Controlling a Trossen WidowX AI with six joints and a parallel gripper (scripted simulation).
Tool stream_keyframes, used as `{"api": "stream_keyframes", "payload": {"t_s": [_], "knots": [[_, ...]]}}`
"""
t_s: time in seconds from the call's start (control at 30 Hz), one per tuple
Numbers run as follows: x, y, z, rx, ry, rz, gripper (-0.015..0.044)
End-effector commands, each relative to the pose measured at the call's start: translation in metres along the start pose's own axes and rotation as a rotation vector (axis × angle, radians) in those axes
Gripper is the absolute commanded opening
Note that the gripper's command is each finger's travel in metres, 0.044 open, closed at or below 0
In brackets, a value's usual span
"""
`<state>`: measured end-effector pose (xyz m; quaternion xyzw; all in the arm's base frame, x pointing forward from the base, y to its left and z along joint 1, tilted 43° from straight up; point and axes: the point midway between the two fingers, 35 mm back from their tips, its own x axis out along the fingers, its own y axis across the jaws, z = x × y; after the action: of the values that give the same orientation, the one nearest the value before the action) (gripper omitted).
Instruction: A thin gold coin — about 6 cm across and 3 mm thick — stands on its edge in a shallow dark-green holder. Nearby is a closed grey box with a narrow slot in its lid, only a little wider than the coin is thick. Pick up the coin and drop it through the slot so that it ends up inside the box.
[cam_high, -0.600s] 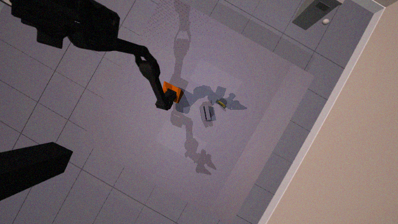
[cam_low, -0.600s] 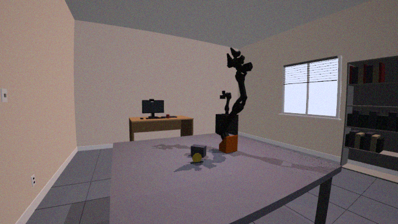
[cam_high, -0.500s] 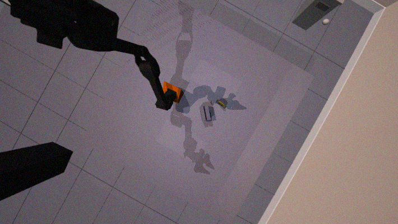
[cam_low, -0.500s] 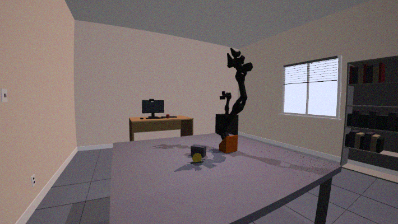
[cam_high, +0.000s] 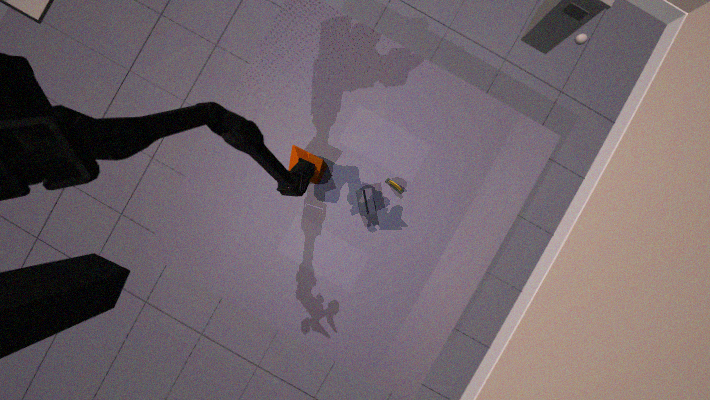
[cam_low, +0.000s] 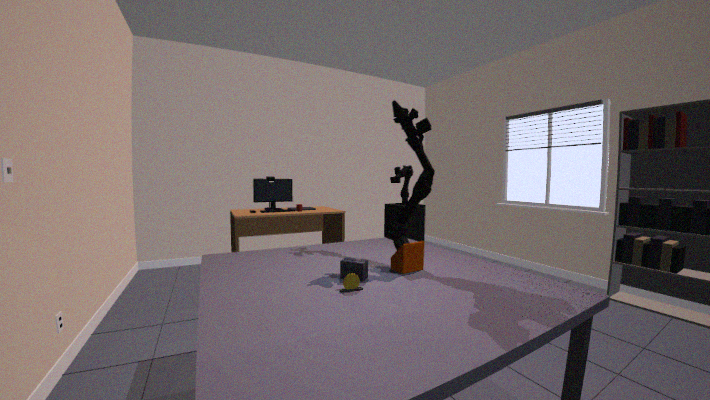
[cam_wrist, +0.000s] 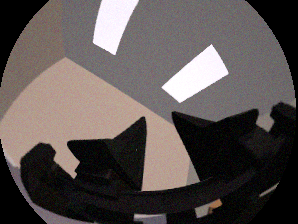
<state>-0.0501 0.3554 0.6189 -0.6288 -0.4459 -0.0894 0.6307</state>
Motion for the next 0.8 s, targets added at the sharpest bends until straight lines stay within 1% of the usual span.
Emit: {"api": "stream_keyframes", "payload": {"t_s": [0.0, 0.17, 0.37, 0.47, 0.63, 0.77], "knots": [[-0.003, -0.040, -0.061, 0.177, 0.057, -0.083, 0.0161], [-0.007, -0.054, -0.104, 0.309, 0.093, -0.135, 0.0161], [-0.011, -0.072, -0.178, 0.531, 0.174, -0.203, 0.0161], [-0.013, -0.076, -0.226, 0.661, 0.234, -0.238, 0.0161], [-0.015, -0.068, -0.298, 0.850, 0.334, -0.279, 0.0161], [-0.016, -0.047, -0.360, 1.009, 0.433, -0.301, 0.0161]]}}
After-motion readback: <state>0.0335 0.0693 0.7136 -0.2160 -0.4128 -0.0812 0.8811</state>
